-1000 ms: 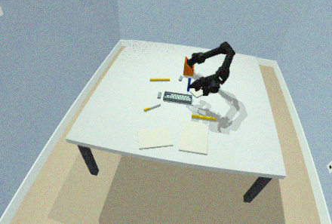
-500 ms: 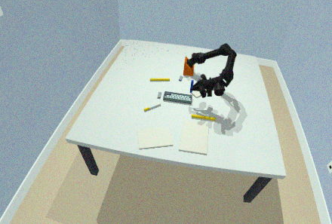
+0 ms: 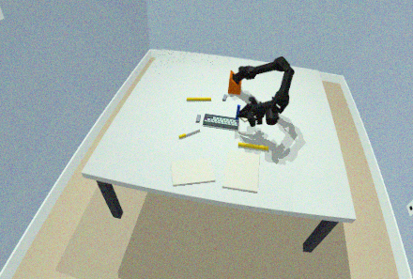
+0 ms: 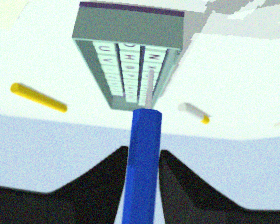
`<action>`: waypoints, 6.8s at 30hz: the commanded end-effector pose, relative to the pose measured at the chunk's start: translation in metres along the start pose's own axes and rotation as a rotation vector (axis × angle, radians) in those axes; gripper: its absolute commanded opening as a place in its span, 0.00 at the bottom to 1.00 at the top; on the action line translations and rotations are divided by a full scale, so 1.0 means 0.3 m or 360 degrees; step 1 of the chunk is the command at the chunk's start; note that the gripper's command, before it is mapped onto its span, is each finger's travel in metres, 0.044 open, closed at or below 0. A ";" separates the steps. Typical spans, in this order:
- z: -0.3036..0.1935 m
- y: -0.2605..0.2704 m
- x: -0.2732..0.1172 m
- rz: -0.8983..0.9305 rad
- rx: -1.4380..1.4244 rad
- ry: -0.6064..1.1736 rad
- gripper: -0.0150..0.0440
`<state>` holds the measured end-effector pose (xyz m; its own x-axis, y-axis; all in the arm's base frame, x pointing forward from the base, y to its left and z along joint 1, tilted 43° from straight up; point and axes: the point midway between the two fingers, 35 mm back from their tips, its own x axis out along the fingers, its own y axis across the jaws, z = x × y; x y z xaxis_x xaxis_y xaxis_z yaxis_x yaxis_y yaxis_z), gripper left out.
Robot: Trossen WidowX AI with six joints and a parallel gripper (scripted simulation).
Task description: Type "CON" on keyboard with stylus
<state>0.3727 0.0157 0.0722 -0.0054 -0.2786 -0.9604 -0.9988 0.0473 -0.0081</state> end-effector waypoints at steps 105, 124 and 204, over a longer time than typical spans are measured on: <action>0.069 -0.007 0.035 -0.0002 0.0009 -0.0002 0.39; -0.036 -0.005 -0.024 -0.0011 0.0031 -0.0004 0.34; -0.139 -0.010 0.354 0.0004 0.0006 0.0008 0.39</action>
<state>0.3730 -0.0564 -0.0171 -0.0096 -0.2816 -0.9595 -0.9987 0.0510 -0.0050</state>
